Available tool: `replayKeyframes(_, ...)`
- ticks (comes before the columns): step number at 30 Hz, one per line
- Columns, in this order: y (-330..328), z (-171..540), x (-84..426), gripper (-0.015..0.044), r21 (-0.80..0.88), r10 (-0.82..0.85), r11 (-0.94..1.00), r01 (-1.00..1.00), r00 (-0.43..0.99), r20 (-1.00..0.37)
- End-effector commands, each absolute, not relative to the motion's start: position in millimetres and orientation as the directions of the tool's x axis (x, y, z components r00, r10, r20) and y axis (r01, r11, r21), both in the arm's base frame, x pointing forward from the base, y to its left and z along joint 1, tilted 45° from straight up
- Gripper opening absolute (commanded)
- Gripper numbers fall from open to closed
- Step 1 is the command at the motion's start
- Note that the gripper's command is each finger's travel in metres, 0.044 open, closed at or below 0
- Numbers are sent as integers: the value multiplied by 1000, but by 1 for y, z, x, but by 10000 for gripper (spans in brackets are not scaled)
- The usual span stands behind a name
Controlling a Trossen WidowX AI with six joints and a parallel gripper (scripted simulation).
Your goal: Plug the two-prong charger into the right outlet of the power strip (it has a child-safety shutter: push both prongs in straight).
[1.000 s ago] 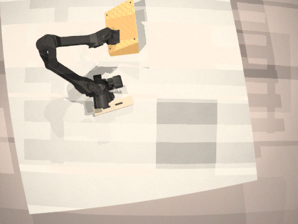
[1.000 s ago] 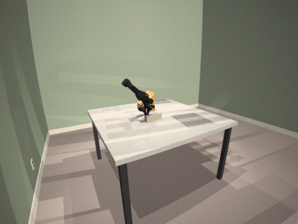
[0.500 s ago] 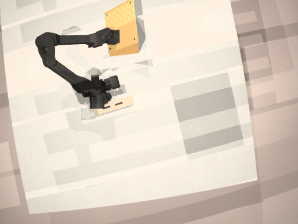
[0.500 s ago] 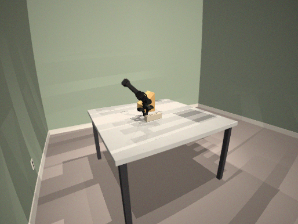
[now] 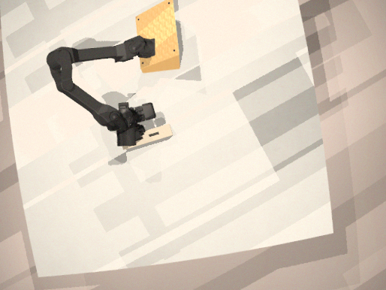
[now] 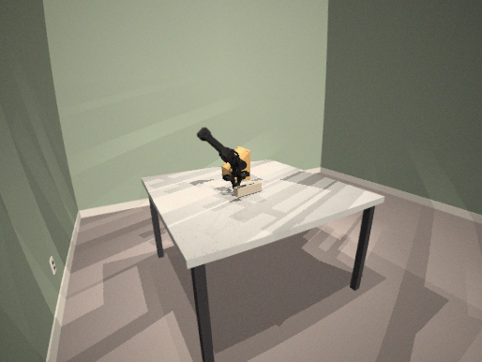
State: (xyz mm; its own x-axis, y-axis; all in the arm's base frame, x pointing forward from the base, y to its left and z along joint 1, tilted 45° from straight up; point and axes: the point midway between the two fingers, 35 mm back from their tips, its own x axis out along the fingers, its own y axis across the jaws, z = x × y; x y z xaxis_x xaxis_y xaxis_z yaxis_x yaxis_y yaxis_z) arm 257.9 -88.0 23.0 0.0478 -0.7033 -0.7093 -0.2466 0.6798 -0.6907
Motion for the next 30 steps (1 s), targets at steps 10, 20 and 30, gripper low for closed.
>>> replayKeyframes(10, -87, 21, 272, 0, -694, -710, 672, -259, 40, -703)
replayKeyframes(20, -87, 21, 277, 0, -694, -711, 671, -261, 40, -702)
replayKeyframes(30, -87, 21, 277, 0, -694, -711, 671, -261, 40, -702)
